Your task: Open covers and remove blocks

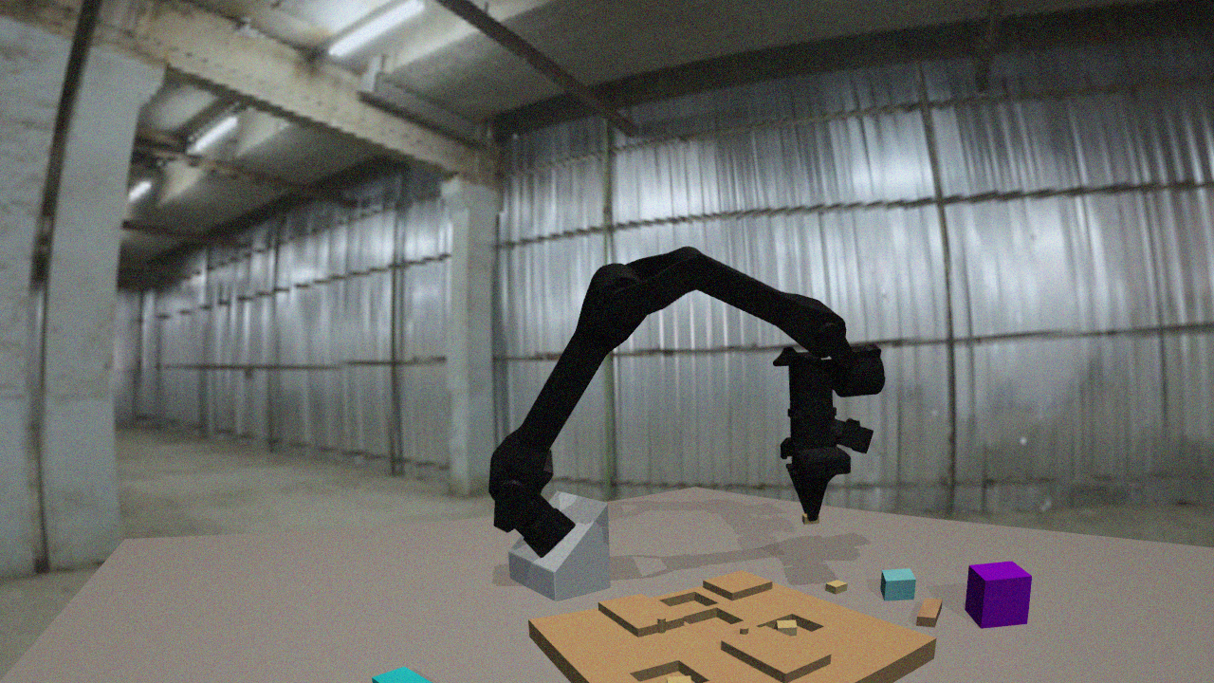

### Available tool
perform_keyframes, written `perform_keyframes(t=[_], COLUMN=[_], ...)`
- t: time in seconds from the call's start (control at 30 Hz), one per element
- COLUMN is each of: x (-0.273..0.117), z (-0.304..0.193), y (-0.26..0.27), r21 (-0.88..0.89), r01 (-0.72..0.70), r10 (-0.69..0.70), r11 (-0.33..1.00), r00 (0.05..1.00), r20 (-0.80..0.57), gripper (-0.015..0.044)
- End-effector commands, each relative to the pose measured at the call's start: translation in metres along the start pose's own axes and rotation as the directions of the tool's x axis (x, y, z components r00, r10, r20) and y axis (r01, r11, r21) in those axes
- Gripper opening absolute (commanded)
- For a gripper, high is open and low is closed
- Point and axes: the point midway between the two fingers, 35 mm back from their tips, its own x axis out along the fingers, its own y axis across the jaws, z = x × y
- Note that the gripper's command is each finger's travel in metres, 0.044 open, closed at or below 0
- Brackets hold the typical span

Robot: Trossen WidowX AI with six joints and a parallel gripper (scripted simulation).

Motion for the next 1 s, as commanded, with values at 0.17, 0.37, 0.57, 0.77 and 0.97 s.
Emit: perform_keyframes(t=[0.17,0.37,0.57,0.77,0.97], x=[0.021,0.031,0.041,0.051,0.061], z=[-0.001,-0.001,-0.002,-0.002,-0.003], y=[-0.001,-0.001,-0.001,-0.002,-0.002], r21=[-0.007,-0.007,-0.007,-0.007,-0.007], r01=[0.005,0.006,0.006,0.006,0.007], r10=[-0.005,-0.006,-0.006,-0.007,-0.007], r11=[1.0,1.0,1.0,1.0,1.0], r00=[1.0,1.0,1.0,1.0,1.0], r20=[-0.013,-0.013,-0.013,-0.014,-0.014], gripper=[0.008,0.008,0.008,0.008,0.008])
